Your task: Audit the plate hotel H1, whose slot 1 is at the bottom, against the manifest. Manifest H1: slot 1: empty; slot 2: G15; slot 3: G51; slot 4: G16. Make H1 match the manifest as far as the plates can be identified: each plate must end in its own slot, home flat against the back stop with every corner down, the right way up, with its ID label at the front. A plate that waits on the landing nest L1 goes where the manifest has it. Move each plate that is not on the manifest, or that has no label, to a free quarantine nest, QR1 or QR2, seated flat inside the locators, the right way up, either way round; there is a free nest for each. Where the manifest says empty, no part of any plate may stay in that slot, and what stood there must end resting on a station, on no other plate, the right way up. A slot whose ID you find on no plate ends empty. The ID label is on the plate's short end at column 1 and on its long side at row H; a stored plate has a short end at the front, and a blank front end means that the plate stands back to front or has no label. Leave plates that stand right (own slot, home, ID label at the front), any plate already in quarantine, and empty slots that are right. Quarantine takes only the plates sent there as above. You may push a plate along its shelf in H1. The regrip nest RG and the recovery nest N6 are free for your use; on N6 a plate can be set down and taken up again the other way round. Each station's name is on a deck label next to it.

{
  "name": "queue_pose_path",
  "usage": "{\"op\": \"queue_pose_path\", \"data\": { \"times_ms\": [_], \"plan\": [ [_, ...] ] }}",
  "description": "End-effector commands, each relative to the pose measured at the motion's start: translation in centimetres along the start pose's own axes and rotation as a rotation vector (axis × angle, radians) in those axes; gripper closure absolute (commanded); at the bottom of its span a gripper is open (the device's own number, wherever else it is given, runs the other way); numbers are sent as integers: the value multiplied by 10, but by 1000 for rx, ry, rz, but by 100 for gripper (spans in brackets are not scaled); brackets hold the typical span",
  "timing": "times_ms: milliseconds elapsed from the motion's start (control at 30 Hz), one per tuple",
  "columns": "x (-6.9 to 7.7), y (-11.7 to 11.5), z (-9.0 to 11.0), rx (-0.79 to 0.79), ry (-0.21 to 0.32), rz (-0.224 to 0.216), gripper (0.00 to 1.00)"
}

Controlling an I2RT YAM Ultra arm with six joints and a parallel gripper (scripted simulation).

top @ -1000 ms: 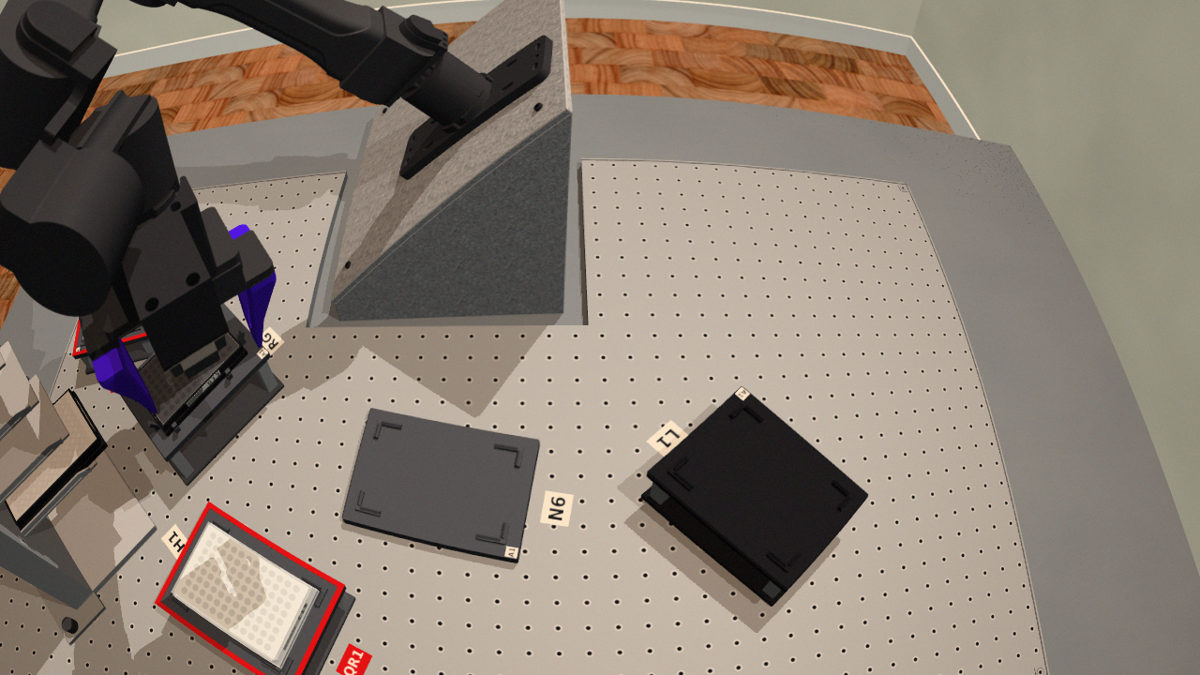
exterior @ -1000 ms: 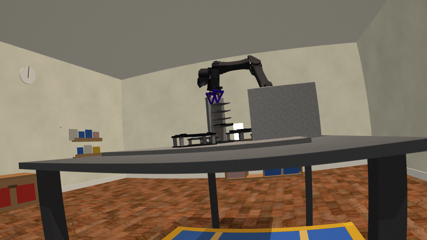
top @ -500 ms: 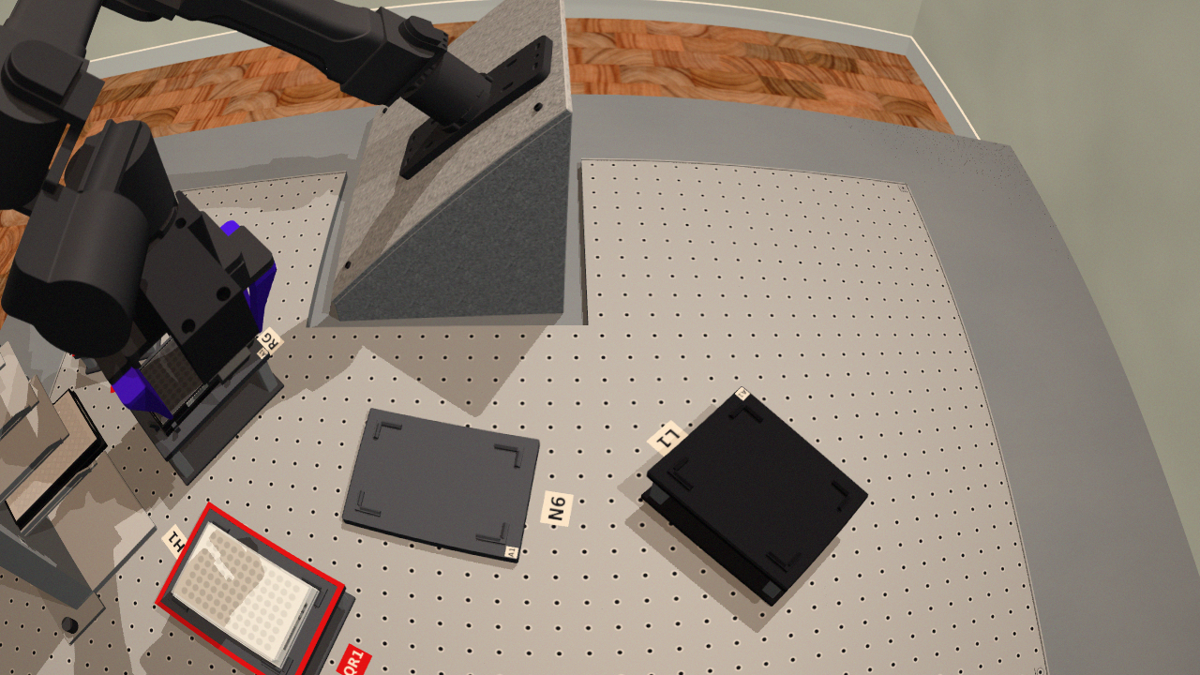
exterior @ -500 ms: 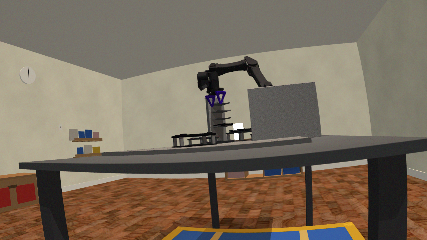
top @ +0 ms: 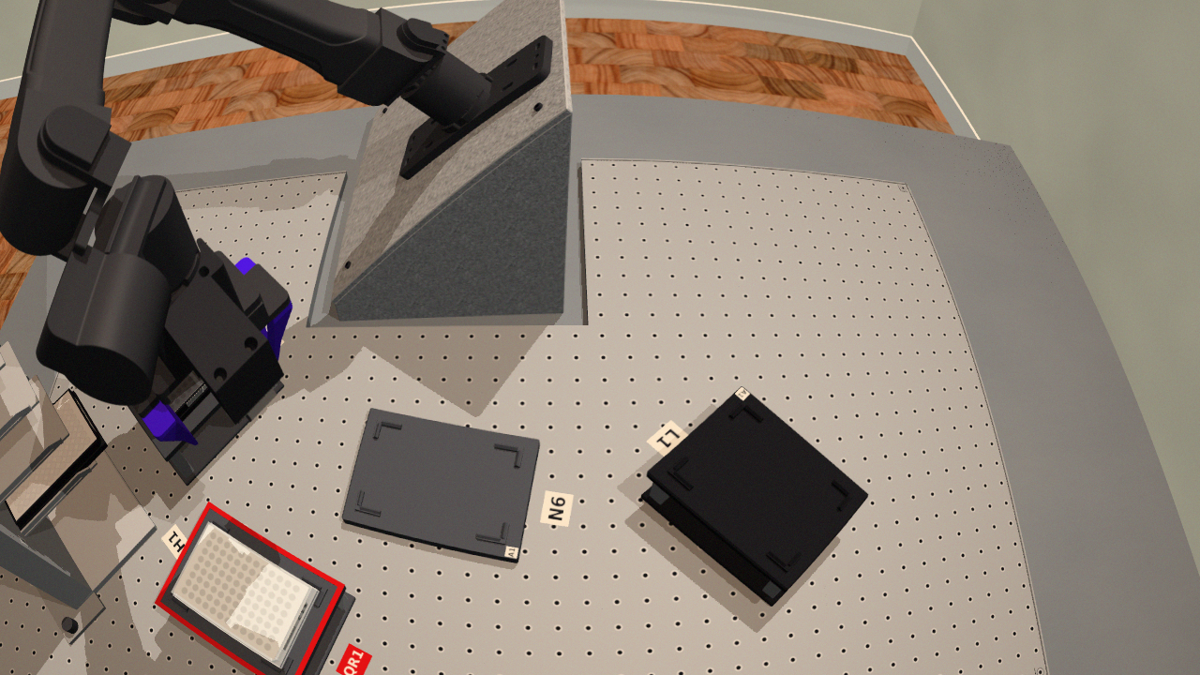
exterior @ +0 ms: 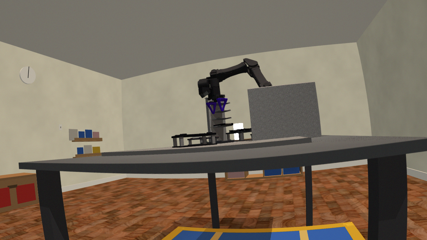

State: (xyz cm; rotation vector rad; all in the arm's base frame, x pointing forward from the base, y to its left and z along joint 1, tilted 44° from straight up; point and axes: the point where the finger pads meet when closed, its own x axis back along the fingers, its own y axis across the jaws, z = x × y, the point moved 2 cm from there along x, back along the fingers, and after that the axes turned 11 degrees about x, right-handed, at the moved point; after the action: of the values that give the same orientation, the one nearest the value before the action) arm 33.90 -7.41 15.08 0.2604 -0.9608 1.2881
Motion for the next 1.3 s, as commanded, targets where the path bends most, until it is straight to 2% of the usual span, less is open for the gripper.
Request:
{"op": "queue_pose_path", "data": {
  "times_ms": [0,267,1267],
  "plan": [
    [-4,-6,-5,1,-20,32,0],
    [-29,-7,-6,1,-20,32,0],
    [-30,-7,-6,1,-20,32,0]
  ]
}}
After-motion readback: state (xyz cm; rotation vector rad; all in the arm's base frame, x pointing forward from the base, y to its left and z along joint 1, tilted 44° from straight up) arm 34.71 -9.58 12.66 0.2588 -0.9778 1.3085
